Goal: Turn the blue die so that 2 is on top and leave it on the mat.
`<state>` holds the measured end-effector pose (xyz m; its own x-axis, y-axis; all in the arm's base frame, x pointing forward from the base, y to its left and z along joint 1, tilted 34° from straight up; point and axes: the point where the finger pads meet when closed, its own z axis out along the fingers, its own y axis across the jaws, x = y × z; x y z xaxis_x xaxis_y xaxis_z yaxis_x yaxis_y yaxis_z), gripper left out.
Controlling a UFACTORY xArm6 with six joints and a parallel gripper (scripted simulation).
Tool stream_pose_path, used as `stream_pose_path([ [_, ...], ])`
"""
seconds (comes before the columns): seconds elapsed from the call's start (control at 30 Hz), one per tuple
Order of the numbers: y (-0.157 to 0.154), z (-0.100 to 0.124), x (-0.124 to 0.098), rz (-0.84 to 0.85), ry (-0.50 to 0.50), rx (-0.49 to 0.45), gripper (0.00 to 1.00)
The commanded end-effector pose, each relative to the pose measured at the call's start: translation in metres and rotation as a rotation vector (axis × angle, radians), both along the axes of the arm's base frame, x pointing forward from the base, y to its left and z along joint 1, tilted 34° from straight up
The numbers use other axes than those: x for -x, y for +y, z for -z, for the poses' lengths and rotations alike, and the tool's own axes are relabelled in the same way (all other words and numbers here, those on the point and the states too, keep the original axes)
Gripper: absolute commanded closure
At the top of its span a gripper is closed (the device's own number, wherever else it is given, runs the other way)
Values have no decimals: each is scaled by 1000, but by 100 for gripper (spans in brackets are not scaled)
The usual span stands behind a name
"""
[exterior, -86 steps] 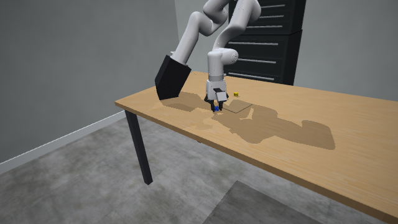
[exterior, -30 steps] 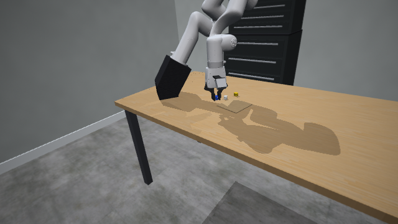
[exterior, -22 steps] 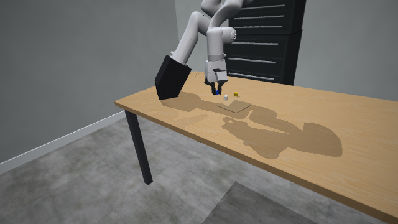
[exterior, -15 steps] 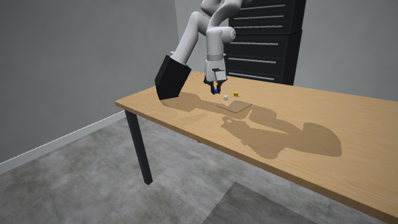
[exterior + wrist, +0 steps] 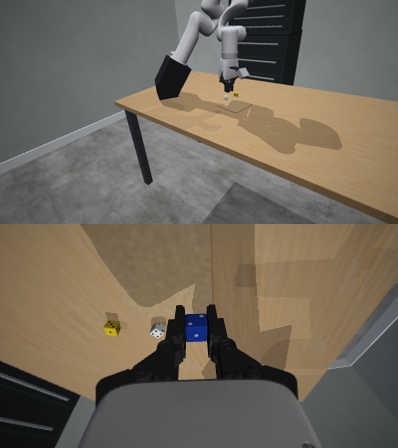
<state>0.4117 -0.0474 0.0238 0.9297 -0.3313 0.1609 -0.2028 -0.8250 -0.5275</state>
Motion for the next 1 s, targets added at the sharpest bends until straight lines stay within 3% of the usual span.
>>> stream_pose_path([
  [0.0, 16, -13, -10, -89, -59, 39, 85],
  [0.1, 37, -26, -19, -199, -123, 77, 85],
  [0.3, 39, -27, -19, -201, -136, 78, 85],
  [0.57, 39, -29, -19, -163, -203, 83, 85],
  [0.97, 39, -27, -14, -25, -432, 103, 85],
])
